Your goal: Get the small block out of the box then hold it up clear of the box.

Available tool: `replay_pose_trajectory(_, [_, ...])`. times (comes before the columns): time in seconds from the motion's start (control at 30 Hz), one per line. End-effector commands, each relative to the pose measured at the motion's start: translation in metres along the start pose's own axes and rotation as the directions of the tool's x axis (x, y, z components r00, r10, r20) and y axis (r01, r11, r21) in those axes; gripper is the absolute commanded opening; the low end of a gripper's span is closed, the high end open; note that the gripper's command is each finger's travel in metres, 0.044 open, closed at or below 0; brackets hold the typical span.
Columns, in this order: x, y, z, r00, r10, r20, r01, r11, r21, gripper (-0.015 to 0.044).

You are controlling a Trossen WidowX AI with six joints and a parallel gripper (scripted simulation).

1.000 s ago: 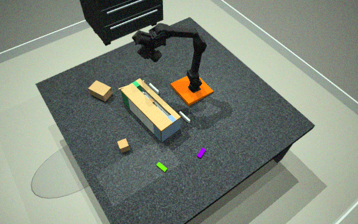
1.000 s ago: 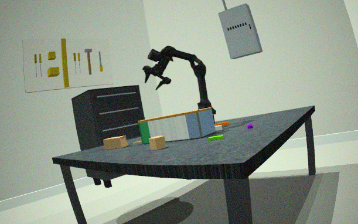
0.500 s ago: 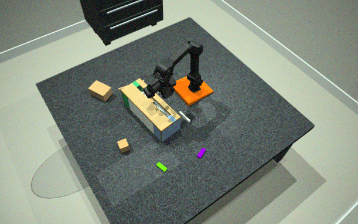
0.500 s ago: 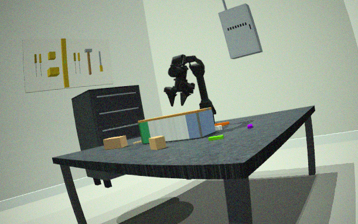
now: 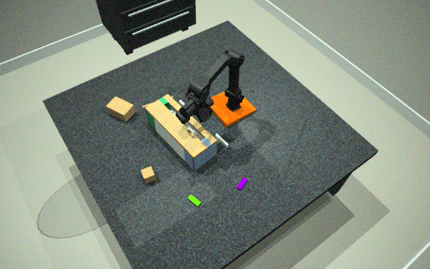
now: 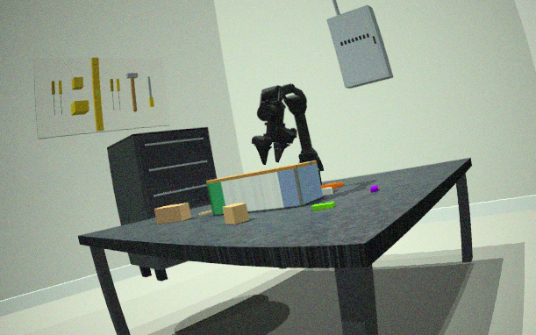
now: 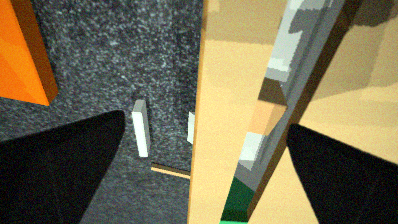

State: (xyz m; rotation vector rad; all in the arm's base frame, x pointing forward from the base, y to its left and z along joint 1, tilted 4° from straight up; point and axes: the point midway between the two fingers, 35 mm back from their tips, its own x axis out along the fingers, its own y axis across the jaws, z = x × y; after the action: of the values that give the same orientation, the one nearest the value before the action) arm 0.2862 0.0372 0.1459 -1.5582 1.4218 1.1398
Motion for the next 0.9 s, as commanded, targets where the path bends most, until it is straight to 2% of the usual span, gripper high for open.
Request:
replay_pose_trajectory(0.0, [0.006, 0.000, 0.003, 1.000, 0.001, 0.005, -0.001, 1.000, -0.006, 0.0400])
replay_pose_trajectory(0.87, [0.046, 0.004, 0.017, 1.000, 0.002, 0.005, -0.001, 1.000, -0.006, 0.0400])
